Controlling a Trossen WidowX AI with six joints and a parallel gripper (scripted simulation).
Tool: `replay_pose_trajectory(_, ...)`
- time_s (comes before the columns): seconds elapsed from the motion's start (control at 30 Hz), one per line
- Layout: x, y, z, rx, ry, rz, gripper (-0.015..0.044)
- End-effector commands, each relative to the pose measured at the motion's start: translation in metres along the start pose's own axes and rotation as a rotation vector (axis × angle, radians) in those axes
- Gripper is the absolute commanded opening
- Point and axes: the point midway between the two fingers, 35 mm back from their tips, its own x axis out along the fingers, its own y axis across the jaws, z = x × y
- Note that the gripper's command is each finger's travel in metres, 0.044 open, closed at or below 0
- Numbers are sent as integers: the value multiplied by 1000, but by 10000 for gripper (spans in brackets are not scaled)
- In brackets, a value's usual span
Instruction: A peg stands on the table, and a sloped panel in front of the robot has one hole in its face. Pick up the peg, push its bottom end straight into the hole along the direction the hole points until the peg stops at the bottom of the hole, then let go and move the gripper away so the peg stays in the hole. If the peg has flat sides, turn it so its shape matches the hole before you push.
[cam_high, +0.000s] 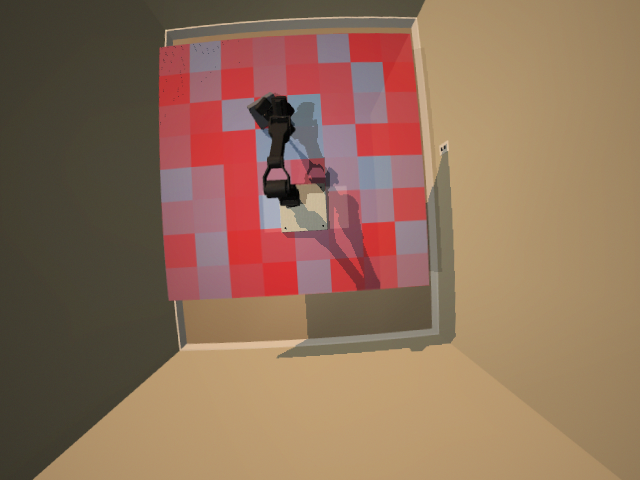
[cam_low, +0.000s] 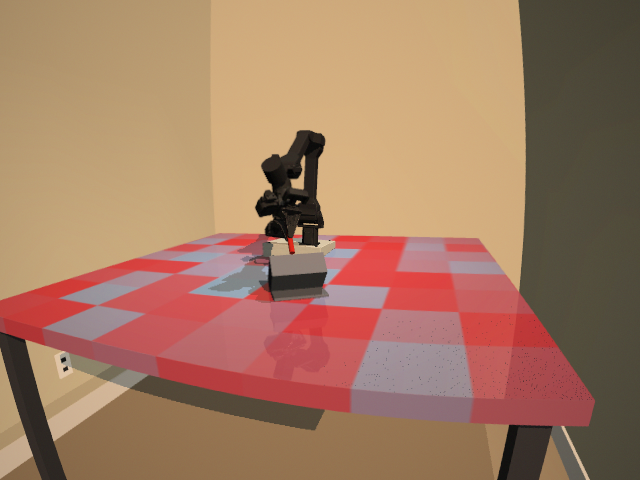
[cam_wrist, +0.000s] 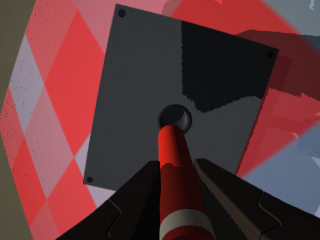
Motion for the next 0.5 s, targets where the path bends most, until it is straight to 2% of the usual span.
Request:
replay_pose_trajectory(0.0, 5, -4, -2, 3, 9, 0, 0)
replay_pose_trajectory(0.47, 9, -5, -2, -3, 6, 4, 0)
